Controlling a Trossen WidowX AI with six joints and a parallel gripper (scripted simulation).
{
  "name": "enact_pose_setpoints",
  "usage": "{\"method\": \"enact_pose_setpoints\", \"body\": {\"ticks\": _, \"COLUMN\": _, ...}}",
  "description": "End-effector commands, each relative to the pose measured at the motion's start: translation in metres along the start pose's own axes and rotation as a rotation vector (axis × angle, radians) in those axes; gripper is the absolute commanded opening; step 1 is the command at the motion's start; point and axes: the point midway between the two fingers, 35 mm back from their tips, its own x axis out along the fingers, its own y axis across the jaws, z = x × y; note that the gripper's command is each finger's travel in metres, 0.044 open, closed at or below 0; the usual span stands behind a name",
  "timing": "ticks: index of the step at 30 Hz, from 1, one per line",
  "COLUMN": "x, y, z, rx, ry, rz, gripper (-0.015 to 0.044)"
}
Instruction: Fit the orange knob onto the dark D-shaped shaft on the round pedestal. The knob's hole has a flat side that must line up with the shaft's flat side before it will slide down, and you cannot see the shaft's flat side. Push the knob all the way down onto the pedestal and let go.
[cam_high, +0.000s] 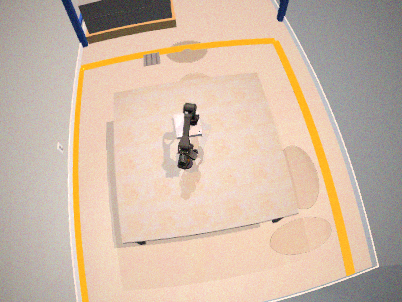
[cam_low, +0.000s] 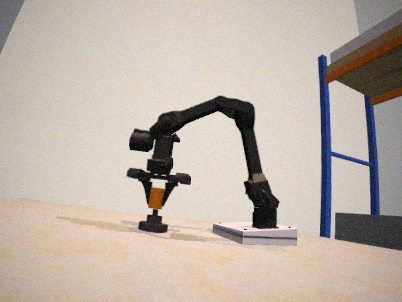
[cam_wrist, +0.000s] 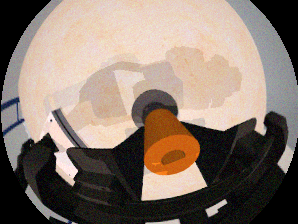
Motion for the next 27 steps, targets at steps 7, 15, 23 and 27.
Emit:
{"method": "enact_pose_setpoints", "body": {"ticks": 7, "x": 0.001, "y": 0.0034, "z": -0.0001, "rx": 0.97, "ry": -0.008, "rz": -0.005, "gripper": 0.0}}
{"method": "enact_pose_setpoints", "body": {"ticks": 15, "x": -0.0023, "y": 0.0061, "z": 0.0018, "rx": 1.433, "ry": -0.009, "rz": -0.003, "gripper": 0.0}}
{"method": "enact_pose_setpoints", "body": {"ticks": 23, "x": -0.0035, "y": 0.0043, "z": 0.0026, "rx": 1.444, "ry": -0.009, "rz": -0.003, "gripper": 0.0}}
{"method": "enact_pose_setpoints", "body": {"ticks": 27, "x": -0.0031, "y": 0.0037, "z": 0.0024, "rx": 1.444, "ry": -0.009, "rz": -0.003, "gripper": 0.0}}
